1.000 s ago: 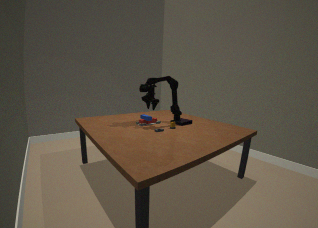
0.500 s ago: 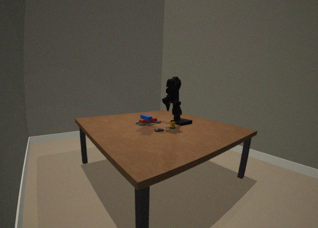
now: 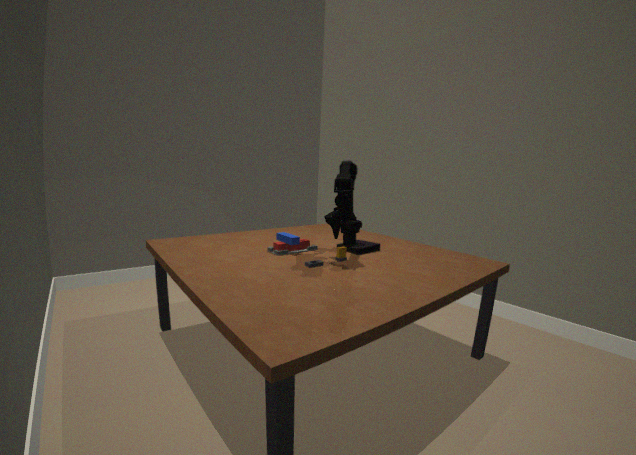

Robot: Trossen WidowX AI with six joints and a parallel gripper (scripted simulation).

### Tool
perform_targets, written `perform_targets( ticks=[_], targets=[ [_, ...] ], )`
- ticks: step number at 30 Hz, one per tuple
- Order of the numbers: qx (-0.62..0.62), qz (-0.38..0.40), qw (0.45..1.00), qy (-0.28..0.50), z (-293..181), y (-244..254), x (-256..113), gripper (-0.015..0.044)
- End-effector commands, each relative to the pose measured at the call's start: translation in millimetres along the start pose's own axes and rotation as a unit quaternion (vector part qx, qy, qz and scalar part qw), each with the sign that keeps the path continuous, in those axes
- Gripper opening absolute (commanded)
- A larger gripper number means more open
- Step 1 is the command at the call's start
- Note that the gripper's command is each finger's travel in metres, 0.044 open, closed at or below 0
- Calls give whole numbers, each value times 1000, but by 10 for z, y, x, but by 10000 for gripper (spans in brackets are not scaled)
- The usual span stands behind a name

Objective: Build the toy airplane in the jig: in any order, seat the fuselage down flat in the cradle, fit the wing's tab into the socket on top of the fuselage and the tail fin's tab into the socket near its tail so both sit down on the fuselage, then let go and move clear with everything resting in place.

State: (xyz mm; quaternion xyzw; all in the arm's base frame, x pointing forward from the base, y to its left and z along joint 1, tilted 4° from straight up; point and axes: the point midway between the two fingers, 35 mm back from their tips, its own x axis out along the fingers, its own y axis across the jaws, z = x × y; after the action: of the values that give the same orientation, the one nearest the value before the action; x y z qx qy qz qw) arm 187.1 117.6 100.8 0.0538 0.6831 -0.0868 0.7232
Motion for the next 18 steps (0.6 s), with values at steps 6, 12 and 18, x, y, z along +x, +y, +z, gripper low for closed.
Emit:
perform_targets(
  ticks=[6,12,18],
  targets=[
    [-1,1,1000,-3,11,2,155,440],
    [-1,1,1000,-3,17,8,253,440],
    [-1,1,1000,-3,20,11,350,440]
  ],
)
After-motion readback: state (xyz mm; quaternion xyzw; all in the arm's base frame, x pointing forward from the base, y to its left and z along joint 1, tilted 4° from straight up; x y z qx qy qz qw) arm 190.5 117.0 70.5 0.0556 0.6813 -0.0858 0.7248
